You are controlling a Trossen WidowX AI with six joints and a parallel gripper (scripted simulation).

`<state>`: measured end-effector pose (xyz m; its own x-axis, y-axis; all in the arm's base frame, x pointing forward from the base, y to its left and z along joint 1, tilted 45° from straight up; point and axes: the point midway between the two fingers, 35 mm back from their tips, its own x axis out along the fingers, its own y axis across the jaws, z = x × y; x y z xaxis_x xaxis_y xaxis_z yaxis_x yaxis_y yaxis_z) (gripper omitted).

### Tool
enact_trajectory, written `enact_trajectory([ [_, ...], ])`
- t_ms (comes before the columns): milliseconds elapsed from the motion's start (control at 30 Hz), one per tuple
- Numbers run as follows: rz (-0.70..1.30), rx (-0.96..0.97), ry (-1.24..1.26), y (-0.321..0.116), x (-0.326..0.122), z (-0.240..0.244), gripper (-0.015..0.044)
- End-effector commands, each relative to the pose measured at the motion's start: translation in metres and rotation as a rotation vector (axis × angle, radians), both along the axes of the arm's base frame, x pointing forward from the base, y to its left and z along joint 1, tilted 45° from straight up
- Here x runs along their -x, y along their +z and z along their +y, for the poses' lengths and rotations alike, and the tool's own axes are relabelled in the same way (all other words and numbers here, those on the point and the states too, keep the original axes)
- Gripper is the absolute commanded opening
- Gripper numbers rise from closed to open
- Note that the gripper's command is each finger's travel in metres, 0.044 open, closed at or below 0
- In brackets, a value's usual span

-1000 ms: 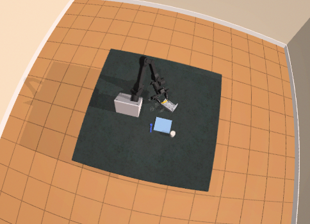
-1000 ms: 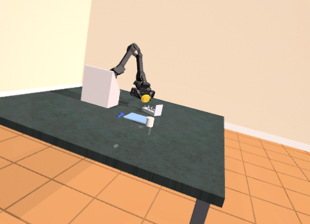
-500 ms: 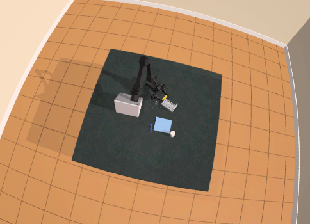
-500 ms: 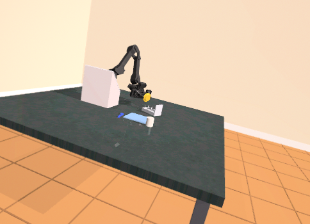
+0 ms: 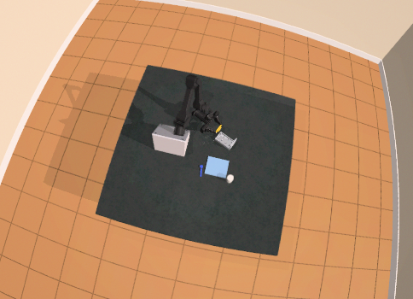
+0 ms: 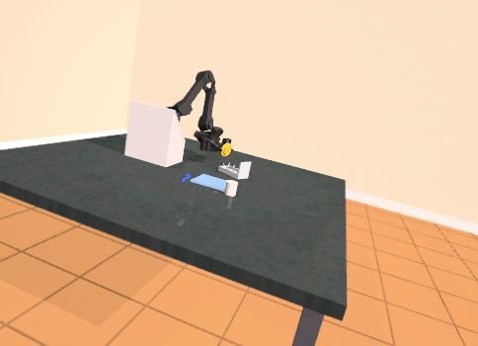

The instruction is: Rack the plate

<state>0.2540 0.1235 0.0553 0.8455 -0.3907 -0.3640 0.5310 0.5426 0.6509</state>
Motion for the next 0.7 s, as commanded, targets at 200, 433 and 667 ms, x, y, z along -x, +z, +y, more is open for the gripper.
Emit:
enact_trajectory([
  [200, 0.003, 0.005, -0.001, -0.018, -0.011, 0.008, 0.0000],
  [433, 0.002, 0.009, -0.001, -0.028, -0.019, 0.007, 0.0000],
  [667, 0.002, 0.010, -0.003, -0.031, -0.026, 0.003, 0.0000],
])
